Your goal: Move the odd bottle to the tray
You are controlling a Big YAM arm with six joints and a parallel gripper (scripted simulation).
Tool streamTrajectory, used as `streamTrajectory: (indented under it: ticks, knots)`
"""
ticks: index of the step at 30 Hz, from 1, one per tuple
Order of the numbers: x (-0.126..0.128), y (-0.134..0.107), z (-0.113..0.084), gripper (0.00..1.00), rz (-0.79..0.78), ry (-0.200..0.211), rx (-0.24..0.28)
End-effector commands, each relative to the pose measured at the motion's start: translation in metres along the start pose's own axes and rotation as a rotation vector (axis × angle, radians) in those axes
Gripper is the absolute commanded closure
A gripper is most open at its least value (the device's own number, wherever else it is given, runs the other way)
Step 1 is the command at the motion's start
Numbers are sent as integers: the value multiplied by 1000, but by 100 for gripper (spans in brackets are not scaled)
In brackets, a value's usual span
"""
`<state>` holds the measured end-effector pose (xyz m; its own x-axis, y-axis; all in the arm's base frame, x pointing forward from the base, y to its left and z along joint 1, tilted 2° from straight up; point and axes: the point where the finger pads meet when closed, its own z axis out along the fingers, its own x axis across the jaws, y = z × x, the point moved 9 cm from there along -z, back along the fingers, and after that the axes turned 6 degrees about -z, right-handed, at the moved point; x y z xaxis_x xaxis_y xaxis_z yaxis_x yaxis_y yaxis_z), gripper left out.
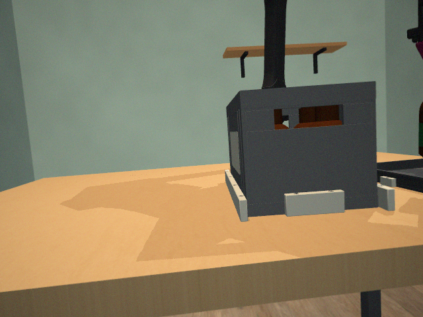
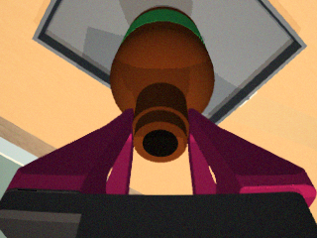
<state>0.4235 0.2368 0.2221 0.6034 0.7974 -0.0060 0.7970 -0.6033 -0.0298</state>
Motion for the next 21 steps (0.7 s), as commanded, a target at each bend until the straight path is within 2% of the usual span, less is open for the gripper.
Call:
streamTrajectory:
  ticks: [1, 5, 21]
  knots:
    - [3, -6, -4, 100, -2, 23, -8]
    - [2, -6, 1, 100, -1, 11, -3]
    - [3, -6, 3, 100, -1, 10, -2]
